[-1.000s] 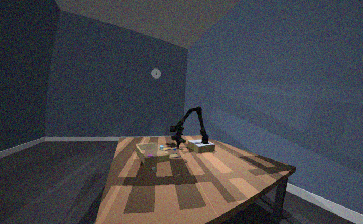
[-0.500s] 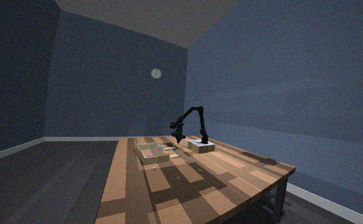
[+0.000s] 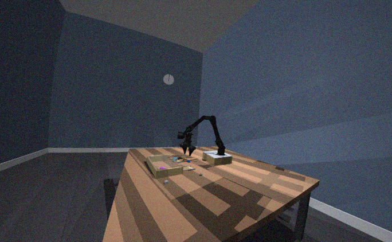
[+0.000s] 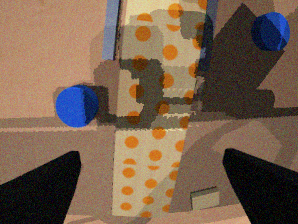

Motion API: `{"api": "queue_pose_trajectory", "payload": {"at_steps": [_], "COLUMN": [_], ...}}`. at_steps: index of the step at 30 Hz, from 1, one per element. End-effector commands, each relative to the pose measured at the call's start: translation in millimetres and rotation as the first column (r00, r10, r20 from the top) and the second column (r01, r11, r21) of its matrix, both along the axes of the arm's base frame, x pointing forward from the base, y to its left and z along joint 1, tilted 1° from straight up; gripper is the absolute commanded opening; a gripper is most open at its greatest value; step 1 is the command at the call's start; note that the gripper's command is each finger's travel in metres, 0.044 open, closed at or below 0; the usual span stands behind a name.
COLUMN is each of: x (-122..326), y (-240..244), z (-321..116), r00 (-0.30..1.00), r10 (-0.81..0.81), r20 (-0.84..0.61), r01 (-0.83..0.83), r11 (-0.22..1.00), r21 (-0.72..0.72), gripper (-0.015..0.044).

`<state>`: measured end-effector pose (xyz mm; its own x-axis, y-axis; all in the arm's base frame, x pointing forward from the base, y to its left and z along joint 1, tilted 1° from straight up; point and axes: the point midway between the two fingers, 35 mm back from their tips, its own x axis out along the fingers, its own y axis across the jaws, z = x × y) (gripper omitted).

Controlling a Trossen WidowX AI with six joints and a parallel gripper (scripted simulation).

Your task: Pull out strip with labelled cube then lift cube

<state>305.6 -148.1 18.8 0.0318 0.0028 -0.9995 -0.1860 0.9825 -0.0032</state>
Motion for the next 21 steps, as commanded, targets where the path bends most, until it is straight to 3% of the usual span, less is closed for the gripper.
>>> {"api": "queue_pose_trajectory", "payload": {"at_steps": [1,21], "x": [15,97], "y": [1,9], "z": [3,17], "r00": [1.000,1.000], "r10": [-0.006,-0.005], "r20": [0.002,0.009], "r01": [0.006,0.005], "r11": [1.000,1.000], "r21": [-0.002,-0.001], "gripper": [0.0440,0.0440]}}
